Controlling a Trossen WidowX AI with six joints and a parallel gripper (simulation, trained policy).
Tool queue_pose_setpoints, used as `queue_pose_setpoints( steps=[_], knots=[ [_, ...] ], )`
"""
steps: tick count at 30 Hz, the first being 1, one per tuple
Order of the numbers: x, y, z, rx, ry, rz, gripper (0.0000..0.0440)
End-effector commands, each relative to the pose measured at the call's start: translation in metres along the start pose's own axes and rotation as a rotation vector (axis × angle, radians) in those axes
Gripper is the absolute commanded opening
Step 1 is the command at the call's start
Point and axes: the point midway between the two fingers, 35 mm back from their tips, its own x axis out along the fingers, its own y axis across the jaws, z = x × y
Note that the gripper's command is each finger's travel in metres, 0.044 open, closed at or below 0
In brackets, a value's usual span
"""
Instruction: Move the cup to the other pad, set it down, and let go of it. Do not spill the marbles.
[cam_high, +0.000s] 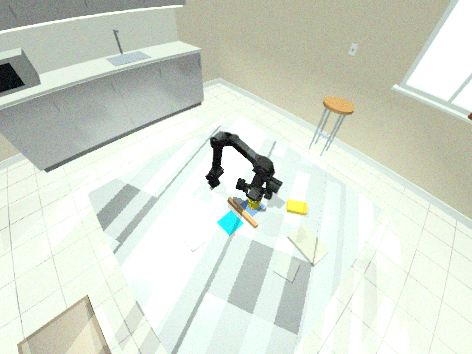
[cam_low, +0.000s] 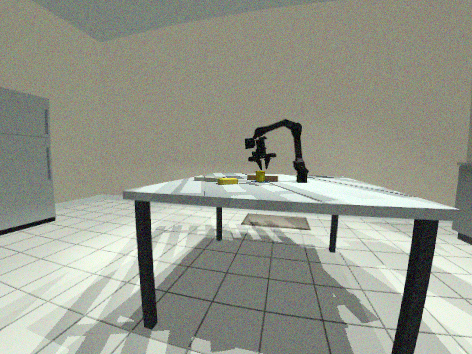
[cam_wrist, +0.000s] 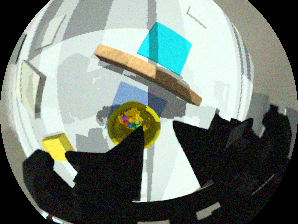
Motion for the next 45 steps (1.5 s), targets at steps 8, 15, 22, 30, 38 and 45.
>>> queue_pose_setpoints(
  steps=[8,15,22,30,38,45],
  knots=[
    [0.034,0.0,-0.003,-0.017,-0.003,-0.038,0.0178],
    [0.057,0.002,-0.006,-0.059,0.0,-0.044,0.0155],
    [0.059,0.0,-0.002,-0.092,-0.016,-0.027,0.0021],
    [0.044,-0.006,0.001,-0.068,-0.019,0.002,0.0028],
    [0.021,-0.015,0.008,-0.004,-0.022,0.046,0.0027],
    [0.002,-0.022,0.02,0.065,-0.028,0.089,0.0027]
  ],
)
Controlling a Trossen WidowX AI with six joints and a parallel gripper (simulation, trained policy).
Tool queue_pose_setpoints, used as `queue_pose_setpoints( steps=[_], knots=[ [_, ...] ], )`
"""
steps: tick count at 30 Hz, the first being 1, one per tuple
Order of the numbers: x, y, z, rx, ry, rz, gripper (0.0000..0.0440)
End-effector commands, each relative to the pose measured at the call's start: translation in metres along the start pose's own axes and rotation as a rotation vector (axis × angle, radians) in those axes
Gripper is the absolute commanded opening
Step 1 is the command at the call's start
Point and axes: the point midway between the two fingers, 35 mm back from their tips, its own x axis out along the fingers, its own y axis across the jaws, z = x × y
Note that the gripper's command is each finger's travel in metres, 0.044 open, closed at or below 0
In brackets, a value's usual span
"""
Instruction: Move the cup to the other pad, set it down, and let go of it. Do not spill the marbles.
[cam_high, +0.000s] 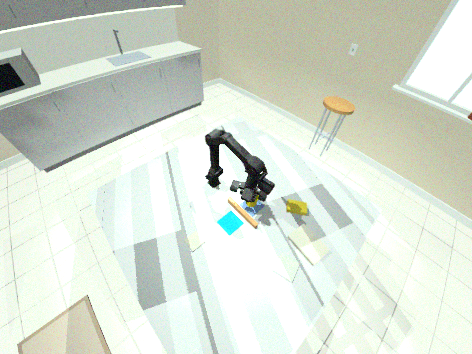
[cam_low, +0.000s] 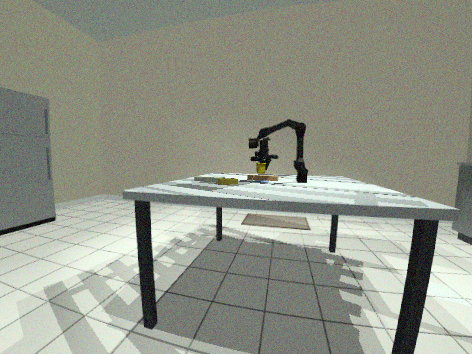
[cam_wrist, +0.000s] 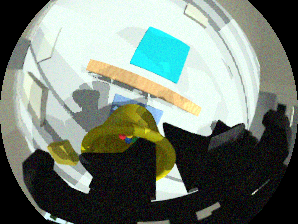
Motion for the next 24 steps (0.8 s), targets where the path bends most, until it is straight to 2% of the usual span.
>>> queue_pose_setpoints(
  steps=[1,11,24],
  knots=[
    [-0.01,-0.001,0.006,0.037,-0.002,0.027,0.0025],
    [-0.022,-0.008,0.032,0.131,-0.033,0.089,0.0014],
    [-0.021,-0.02,0.07,0.237,-0.083,0.146,0.0005]
  ],
)
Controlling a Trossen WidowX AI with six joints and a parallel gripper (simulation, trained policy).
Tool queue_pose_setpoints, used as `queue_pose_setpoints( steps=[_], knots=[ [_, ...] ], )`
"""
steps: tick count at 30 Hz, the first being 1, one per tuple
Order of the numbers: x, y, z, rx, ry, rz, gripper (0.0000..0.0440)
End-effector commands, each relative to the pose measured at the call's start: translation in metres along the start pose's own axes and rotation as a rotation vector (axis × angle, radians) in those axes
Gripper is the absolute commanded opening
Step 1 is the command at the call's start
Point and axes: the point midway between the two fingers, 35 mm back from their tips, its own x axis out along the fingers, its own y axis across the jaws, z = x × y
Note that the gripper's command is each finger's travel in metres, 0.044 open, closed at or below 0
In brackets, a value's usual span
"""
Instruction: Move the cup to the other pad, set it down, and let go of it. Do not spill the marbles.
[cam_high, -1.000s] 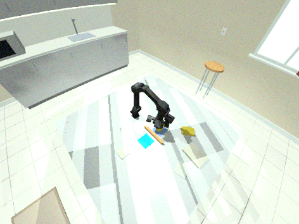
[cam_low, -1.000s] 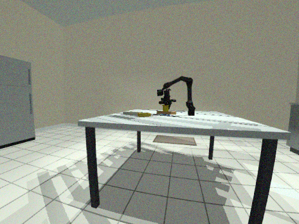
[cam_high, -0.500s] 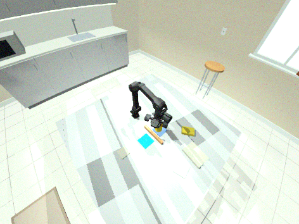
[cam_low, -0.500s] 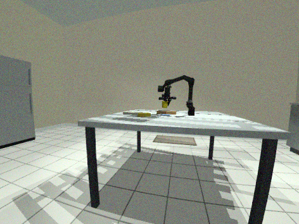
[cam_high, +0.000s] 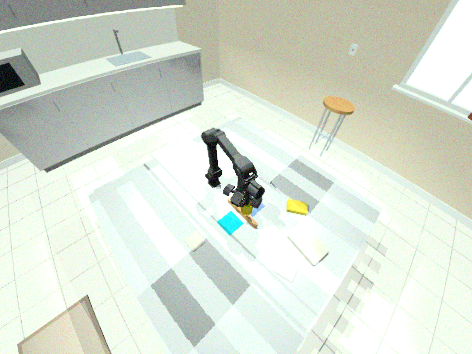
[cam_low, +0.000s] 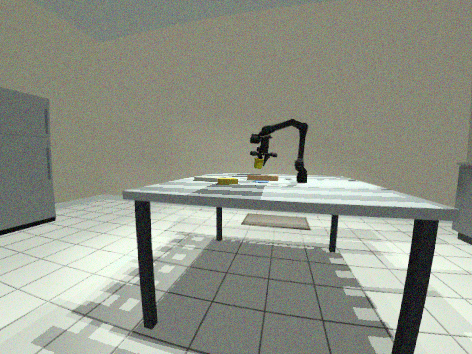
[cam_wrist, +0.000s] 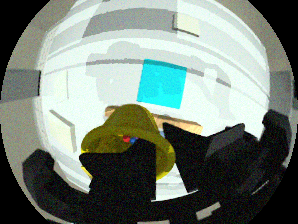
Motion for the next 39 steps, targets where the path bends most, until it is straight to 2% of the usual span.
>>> queue_pose_setpoints(
  steps=[1,25,39],
  knots=[
    [0.002,-0.003,0.009,0.019,-0.017,0.009,0.0004],
    [0.046,-0.029,0.043,0.141,-0.062,0.031,0.0003],
    [0.075,-0.05,0.042,0.179,-0.068,0.016,0.0051]
  ],
)
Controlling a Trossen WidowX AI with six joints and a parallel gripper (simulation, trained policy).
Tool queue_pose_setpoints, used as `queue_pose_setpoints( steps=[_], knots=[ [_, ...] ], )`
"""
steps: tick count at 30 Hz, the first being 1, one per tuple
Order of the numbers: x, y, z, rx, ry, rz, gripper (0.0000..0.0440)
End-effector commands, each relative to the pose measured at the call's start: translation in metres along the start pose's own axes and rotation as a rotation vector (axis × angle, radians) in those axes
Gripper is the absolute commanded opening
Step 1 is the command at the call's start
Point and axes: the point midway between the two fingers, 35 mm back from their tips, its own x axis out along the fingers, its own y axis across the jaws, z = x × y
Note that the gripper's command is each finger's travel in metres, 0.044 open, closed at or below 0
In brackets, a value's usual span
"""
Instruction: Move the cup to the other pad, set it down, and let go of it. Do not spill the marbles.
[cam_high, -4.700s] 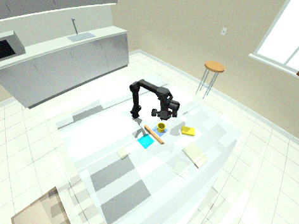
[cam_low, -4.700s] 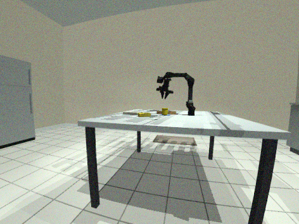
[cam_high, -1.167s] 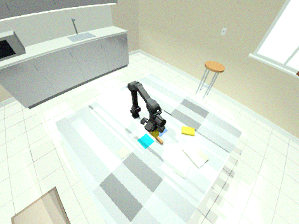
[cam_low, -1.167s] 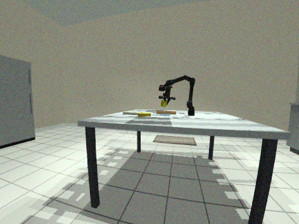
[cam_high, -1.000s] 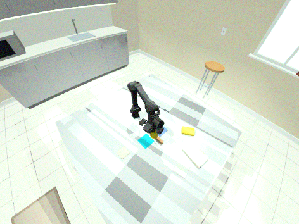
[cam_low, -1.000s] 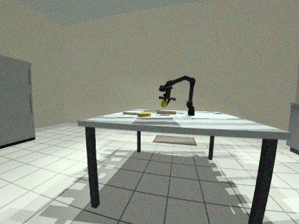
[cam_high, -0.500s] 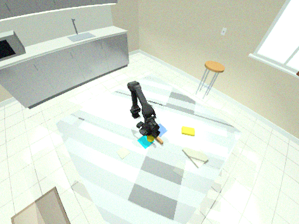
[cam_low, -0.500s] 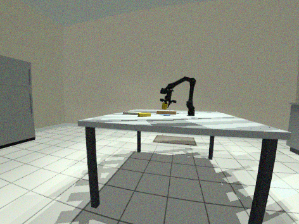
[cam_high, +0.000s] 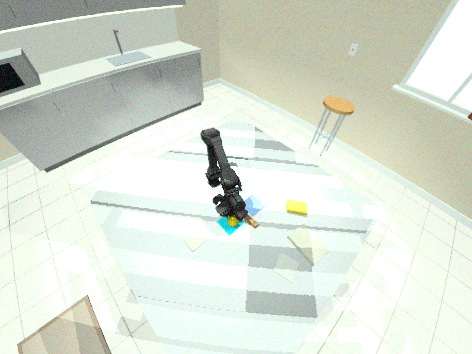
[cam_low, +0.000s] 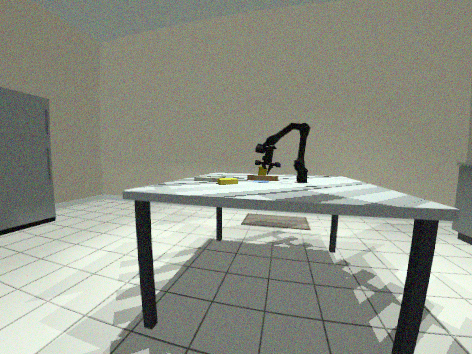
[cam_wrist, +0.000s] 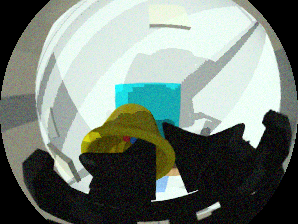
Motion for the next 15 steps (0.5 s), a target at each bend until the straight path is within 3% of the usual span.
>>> queue_pose_setpoints(
  steps=[1,7,15],
  knots=[
    [0.005,-0.004,0.002,0.005,-0.011,0.003,0.006],
    [0.004,0.0,0.009,0.026,-0.028,0.055,0.0155],
    [-0.007,0.0,0.012,0.04,-0.032,0.113,0.0168]
  ],
)
